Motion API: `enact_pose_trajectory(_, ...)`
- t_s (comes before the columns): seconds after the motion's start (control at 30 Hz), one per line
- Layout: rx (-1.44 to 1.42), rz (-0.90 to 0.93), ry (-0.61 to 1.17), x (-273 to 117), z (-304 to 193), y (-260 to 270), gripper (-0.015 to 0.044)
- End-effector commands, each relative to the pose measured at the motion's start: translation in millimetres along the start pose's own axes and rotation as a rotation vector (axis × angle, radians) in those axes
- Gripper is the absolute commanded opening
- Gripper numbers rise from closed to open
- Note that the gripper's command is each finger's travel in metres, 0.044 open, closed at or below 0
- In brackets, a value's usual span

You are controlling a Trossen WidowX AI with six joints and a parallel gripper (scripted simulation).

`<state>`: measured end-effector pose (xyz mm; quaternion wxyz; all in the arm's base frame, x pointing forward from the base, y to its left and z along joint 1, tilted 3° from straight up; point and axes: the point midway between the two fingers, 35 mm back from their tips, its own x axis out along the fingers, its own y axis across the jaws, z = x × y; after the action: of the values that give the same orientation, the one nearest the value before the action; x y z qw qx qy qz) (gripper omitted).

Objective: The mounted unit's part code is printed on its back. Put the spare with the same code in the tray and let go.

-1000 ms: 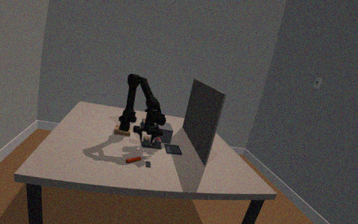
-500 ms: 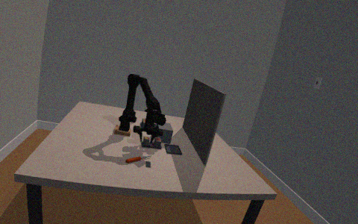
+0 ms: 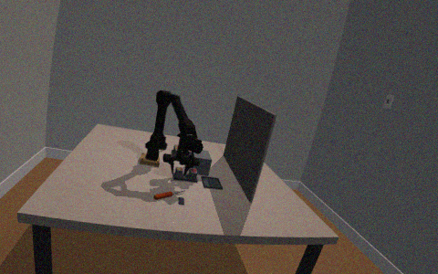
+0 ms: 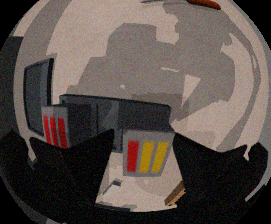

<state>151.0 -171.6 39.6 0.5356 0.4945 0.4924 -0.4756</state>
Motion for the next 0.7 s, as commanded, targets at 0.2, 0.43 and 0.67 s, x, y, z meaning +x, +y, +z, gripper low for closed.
enact_pose_trajectory(0.2, 0.003, 0.0, 0.004, 1.1, -1.0, -0.3, 0.03)
enact_pose_trajectory(0.43, 0.0, 0.0, 0.0, 0.0, 0.0, 0.0, 0.0162)
enact_pose_trajectory(0.67, 0.0, 0.0, 0.0, 0.0, 0.0, 0.0, 0.0115)
